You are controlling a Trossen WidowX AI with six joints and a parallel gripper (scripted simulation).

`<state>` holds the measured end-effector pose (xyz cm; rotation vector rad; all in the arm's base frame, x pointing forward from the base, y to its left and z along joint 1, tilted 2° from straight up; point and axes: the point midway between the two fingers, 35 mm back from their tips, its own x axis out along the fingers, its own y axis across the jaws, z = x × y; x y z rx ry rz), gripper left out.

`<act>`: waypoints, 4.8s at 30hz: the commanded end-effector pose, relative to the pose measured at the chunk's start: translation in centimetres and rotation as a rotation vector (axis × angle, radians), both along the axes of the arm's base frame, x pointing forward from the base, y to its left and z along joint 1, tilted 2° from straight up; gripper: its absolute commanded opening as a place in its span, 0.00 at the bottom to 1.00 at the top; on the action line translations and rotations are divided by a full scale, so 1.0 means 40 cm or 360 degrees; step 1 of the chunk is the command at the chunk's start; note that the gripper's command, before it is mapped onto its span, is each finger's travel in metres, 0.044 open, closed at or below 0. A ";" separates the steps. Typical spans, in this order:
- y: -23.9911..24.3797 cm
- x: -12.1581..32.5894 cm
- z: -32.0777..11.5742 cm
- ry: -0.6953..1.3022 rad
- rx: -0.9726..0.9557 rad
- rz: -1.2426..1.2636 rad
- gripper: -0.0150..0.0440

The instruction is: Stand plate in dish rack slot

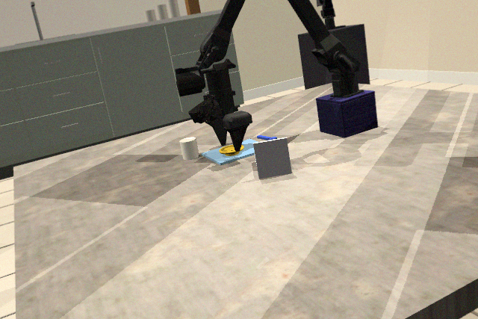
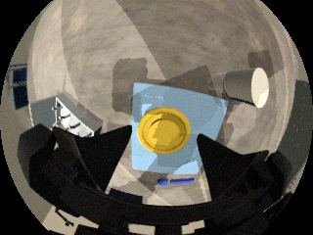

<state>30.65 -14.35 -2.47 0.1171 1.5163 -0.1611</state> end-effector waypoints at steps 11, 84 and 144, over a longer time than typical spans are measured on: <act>0.004 -0.002 -0.034 0.0005 0.0009 0.0002 0.86; 0.062 -0.021 0.404 0.0034 -0.0045 0.1125 0.25; 0.221 -0.144 0.387 0.0115 -0.0190 0.4281 0.25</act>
